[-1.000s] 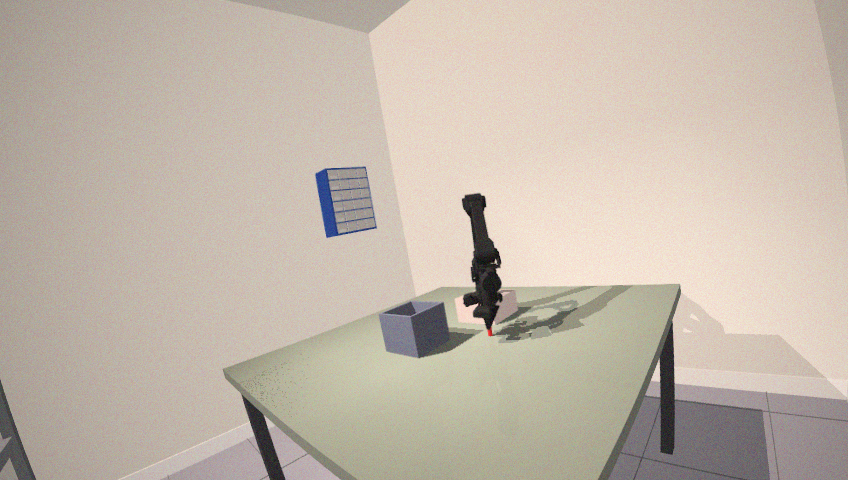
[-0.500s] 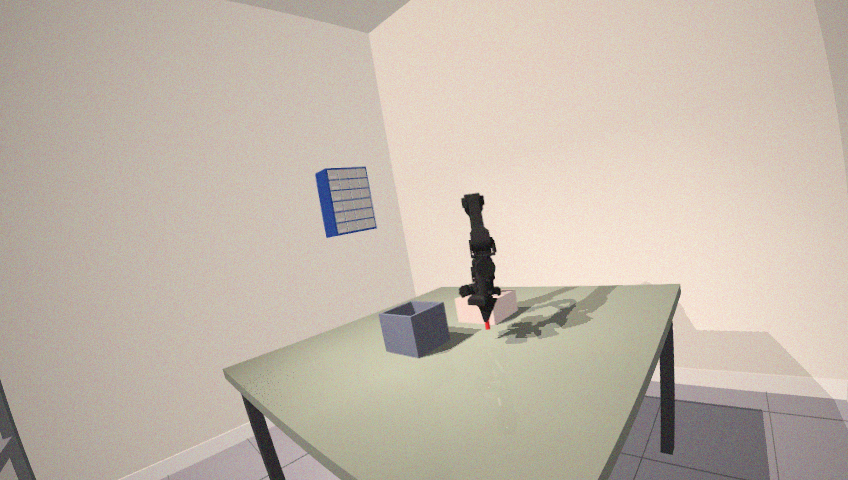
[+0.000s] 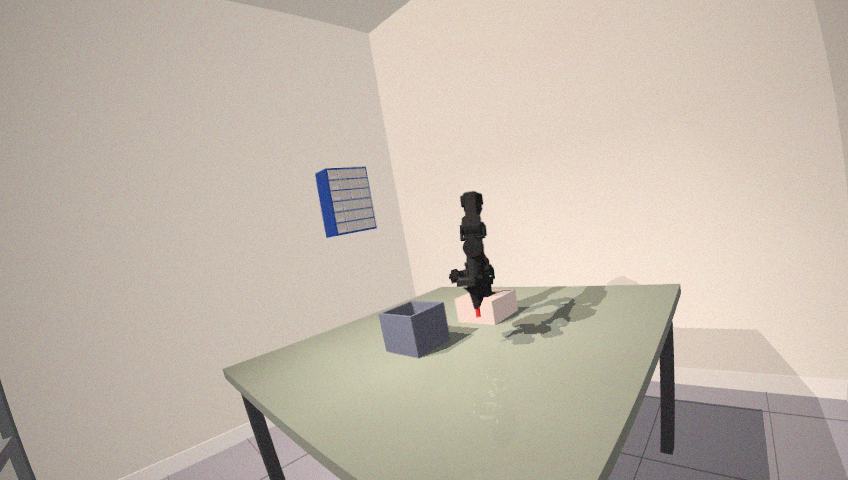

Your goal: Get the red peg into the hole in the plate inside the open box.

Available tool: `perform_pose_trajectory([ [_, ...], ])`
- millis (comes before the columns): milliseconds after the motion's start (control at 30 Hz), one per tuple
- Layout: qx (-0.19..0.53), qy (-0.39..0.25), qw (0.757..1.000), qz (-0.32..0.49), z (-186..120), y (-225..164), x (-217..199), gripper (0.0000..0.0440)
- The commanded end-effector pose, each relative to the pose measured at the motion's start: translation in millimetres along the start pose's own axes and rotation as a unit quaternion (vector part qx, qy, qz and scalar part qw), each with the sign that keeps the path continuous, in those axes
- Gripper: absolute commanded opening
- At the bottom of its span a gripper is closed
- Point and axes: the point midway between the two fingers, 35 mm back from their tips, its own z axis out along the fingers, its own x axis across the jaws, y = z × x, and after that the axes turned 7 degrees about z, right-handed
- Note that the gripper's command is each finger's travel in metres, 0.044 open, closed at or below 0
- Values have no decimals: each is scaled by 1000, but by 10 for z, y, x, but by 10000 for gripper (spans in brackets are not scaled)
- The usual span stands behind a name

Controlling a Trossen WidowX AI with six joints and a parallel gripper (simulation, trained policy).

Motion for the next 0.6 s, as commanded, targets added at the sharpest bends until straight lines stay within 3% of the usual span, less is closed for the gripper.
perform_pose_trajectory([
  [0, -5, 15, 1000, 0, -140, 99, 127, 0],
  [567, -45, 22, 999, 14, -546, 715, 412, 0],
])
